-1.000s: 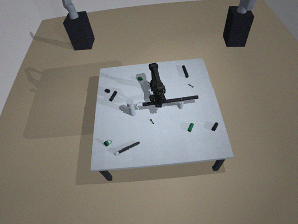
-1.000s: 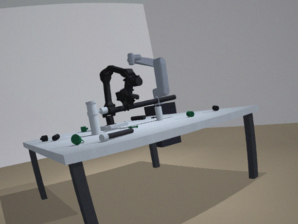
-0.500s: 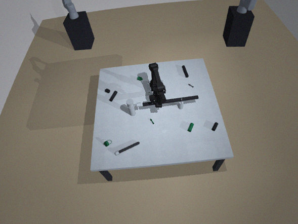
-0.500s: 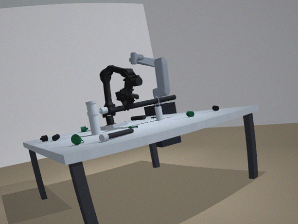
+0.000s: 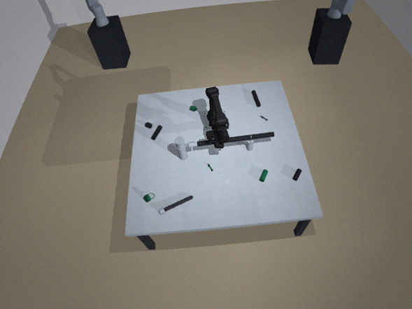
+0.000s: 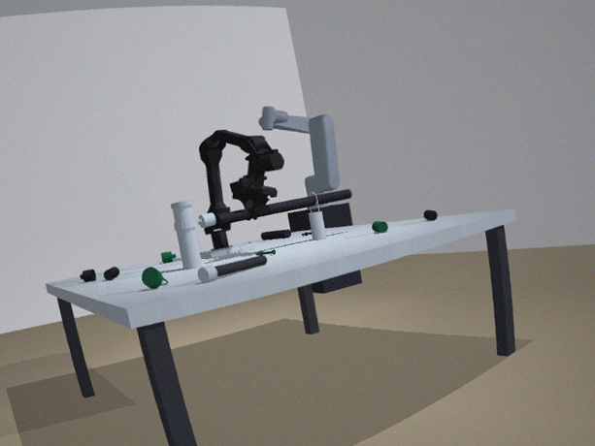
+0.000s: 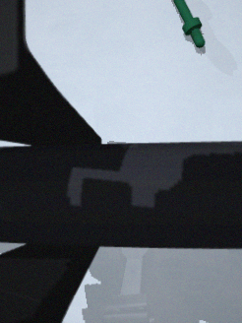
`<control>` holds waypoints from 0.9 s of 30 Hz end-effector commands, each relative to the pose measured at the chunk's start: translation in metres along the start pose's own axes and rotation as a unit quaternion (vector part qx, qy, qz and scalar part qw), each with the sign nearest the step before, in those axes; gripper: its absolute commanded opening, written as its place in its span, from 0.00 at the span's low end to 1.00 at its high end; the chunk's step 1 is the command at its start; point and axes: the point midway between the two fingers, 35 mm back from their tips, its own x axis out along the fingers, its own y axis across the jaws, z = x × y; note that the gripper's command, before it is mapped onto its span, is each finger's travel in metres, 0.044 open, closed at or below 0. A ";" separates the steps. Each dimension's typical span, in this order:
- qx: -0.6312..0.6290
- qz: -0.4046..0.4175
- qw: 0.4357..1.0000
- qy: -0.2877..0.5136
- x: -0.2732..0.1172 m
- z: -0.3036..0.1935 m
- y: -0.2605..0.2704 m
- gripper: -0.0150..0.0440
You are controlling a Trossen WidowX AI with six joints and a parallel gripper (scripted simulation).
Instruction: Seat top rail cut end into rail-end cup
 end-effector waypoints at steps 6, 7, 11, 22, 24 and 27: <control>0.000 0.004 1.000 -0.002 -0.006 0.005 0.005 0.25; 0.000 0.004 1.000 -0.002 -0.006 0.005 0.005 0.25; 0.000 0.004 1.000 -0.002 -0.006 0.006 0.005 0.25; -0.002 0.000 1.000 0.000 0.002 0.020 0.003 0.25; -0.003 -0.001 1.000 0.000 0.003 0.022 0.002 0.25; -0.003 -0.001 1.000 0.000 0.003 0.023 0.002 0.25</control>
